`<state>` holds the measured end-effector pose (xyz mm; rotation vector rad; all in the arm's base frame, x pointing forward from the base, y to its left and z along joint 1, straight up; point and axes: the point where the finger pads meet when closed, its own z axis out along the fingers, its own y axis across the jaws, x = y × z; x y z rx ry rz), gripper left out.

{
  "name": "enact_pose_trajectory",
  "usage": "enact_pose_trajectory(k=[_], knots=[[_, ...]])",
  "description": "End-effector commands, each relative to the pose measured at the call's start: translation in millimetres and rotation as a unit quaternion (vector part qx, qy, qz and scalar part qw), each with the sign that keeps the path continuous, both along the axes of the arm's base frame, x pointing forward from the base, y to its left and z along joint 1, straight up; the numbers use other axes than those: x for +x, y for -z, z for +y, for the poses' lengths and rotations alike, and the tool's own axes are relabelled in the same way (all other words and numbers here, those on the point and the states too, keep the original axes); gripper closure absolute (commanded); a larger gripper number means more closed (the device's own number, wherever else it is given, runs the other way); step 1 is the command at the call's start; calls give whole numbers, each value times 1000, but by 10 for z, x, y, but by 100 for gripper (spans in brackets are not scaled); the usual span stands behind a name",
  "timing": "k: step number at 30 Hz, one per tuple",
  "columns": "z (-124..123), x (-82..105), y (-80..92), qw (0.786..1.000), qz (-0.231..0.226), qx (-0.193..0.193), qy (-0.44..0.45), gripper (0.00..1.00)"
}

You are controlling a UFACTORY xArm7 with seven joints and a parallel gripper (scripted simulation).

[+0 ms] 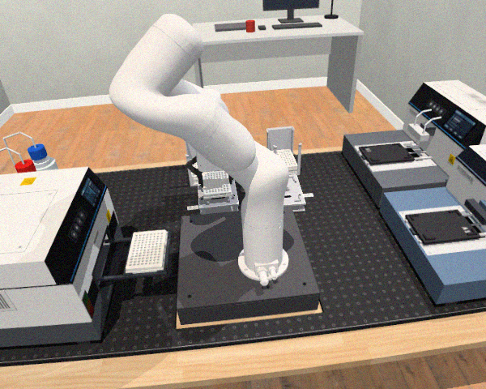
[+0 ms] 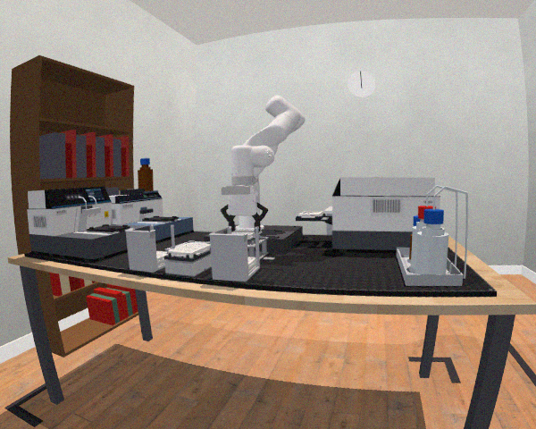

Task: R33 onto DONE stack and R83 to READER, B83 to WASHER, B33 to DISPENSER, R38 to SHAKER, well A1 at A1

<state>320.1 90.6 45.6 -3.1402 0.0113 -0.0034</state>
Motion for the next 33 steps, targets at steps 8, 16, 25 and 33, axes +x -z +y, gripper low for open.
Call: enact_pose_trajectory(k=[8, 16, 25, 33], knots=[[2, 8, -134, 1000, -1, 0, 0, 100], [2, 8, -241, 1000, -1, 0, 0, 100], [2, 7, -335, 1000, -1, 0, 0, 100], [2, 8, -442, 1000, -1, 0, 0, 100]])
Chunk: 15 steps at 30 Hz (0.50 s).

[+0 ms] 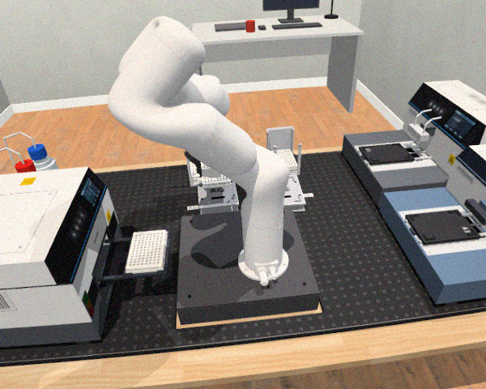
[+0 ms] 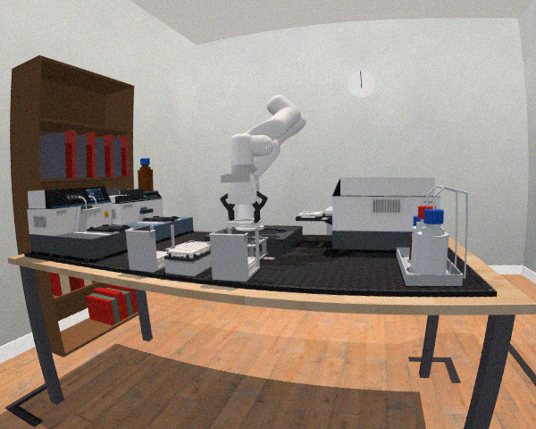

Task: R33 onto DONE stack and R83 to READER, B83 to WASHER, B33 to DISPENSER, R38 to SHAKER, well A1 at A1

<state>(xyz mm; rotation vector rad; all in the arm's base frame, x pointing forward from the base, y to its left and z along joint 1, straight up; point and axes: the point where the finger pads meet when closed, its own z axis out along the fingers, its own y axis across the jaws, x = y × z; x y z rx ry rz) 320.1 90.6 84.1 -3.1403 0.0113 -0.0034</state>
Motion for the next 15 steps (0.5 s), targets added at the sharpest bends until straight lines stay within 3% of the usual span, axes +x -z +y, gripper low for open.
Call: enact_pose_trajectory(k=[1, 15], knots=[[2, 8, -70, 1000, -1, 0, 0, 100], [2, 7, -231, 1000, -1, 0, 0, 100]])
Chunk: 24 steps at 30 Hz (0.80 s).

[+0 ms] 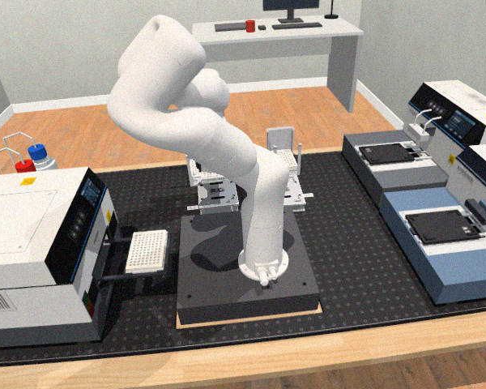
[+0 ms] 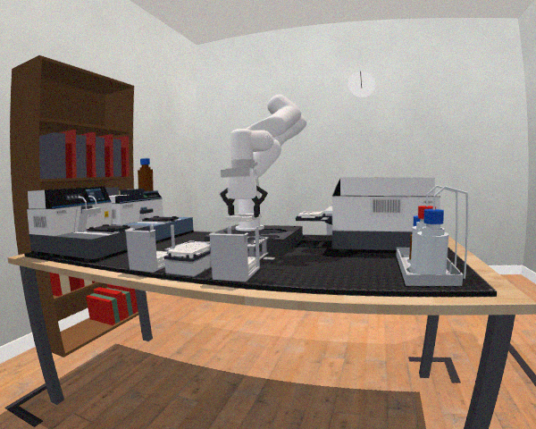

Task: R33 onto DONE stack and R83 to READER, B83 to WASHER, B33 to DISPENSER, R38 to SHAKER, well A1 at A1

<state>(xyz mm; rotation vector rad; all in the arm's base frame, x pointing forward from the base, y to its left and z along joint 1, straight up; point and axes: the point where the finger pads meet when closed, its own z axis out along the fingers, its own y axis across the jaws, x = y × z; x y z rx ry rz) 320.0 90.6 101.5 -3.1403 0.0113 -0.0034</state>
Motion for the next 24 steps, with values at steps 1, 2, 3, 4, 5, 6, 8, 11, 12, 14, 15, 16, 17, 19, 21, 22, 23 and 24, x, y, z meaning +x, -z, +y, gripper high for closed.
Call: enact_pose_trajectory(k=[1, 2, 3, 4, 5, 6, 8, 11, 12, 14, 15, 16, 17, 19, 21, 22, 23, 24], knots=[[2, 8, -70, 1000, -1, 0, 0, 100], [2, 8, -83, 1000, -1, 0, 0, 100], [2, 8, -96, 1000, -1, 0, 0, 100], [2, 8, -110, 1000, -1, 0, 0, 100], [2, 8, -123, 1000, -1, 0, 0, 100], [2, 8, -123, 1000, -1, 0, 0, 100], [2, 8, -137, 1000, -1, 0, 0, 100], [2, 8, -177, 1000, -1, 0, 0, 100], [2, 7, -190, 1000, -1, 0, 0, 100], [2, 7, -217, 1000, -1, 0, 0, 100], [2, 7, -230, 1000, -1, 0, 0, 100], [2, 7, -244, 1000, -1, 0, 0, 100], [2, 7, -257, 1000, -1, 0, 0, 100], [2, 7, -284, 1000, -1, 0, 0, 100], [2, 7, -310, 1000, -1, 0, 0, 100], [2, 7, -324, 1000, -1, 0, 0, 100], [2, 7, -324, 1000, -1, 0, 0, 100], [2, 7, -324, 1000, -1, 0, 0, 100]])
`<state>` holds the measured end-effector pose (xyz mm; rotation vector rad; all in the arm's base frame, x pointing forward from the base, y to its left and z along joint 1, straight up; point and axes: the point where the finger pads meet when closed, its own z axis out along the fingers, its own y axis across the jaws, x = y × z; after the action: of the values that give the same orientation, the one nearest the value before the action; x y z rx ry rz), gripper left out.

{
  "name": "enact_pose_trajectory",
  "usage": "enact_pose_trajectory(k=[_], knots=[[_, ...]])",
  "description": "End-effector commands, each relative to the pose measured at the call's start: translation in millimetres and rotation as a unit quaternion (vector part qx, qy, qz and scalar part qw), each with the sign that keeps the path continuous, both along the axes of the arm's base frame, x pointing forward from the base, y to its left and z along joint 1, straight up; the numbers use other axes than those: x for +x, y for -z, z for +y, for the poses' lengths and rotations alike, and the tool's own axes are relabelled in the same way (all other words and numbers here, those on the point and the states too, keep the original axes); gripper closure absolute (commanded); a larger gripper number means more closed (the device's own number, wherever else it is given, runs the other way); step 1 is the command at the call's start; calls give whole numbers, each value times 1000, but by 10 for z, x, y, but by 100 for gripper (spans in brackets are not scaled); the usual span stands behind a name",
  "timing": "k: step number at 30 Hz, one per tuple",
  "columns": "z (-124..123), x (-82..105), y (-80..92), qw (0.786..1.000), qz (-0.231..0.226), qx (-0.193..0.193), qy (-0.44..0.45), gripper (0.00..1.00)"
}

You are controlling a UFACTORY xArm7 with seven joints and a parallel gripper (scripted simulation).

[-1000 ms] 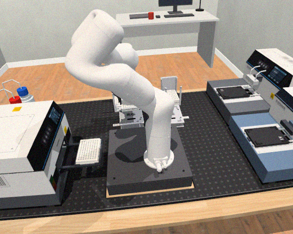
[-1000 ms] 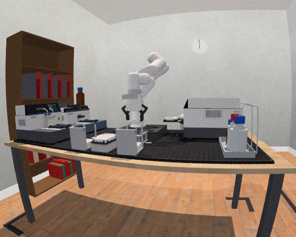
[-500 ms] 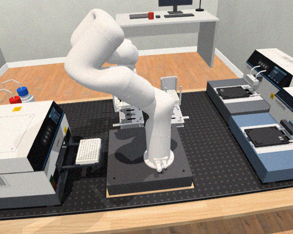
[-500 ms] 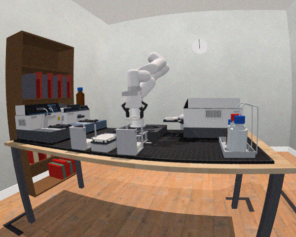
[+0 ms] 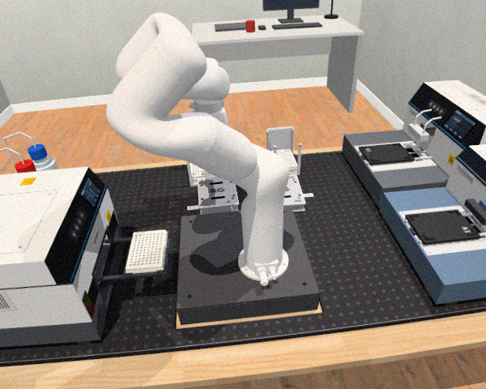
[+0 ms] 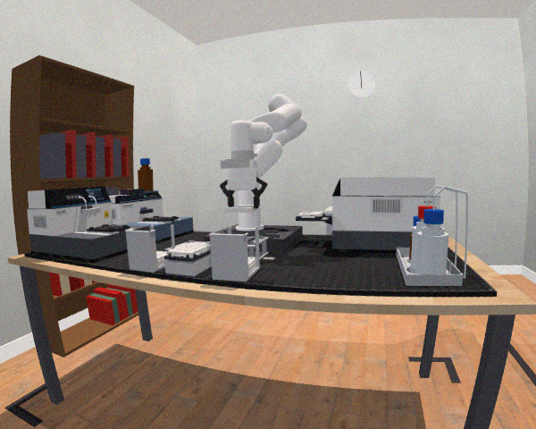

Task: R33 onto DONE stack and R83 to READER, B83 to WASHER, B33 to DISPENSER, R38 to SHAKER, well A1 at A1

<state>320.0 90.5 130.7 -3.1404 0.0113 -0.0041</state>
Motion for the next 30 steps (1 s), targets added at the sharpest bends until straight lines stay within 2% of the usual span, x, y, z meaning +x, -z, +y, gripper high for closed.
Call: enact_pose_trajectory(k=[1, 30], knots=[[2, 7, -46, 1000, -1, 0, 0, 100], [1, 5, -406, 1000, -1, 0, 0, 100]])
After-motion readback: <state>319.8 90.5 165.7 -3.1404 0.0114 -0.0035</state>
